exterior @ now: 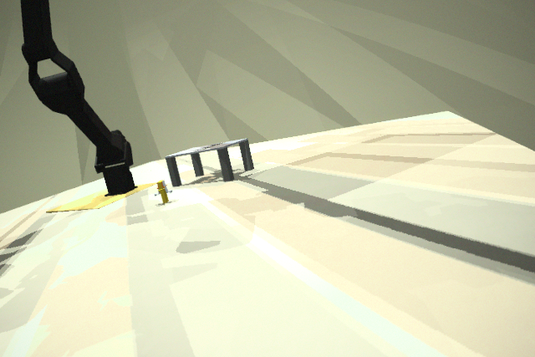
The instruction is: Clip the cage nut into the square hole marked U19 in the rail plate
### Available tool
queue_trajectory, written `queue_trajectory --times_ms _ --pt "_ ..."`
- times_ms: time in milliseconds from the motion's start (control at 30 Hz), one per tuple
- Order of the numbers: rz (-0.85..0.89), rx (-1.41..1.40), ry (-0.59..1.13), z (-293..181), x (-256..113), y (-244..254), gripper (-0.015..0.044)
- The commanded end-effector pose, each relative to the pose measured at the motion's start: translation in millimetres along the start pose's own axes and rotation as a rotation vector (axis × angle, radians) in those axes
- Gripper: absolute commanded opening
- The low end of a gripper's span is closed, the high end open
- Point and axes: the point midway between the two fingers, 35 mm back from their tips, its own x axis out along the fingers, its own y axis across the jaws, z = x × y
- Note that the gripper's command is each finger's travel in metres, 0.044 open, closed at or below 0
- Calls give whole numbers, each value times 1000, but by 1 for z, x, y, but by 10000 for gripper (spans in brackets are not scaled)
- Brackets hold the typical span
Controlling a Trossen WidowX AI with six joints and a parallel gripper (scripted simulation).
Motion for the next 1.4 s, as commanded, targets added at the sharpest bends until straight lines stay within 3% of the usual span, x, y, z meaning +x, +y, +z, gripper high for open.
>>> queue_trajectory --times_ms 0,233,400,767,1033,1367 --pt "3 -12 6 -1 -1 -2 426" --pt "115 -493 173 -16 -39 -76 440" --pt "205 -876 229 -4 -45 -134 440" --pt "336 -1685 97 77 11 -207 440" --pt "308 -2171 -227 155 82 -182 440" --pt "71 -2488 -844 246 134 -63 440"
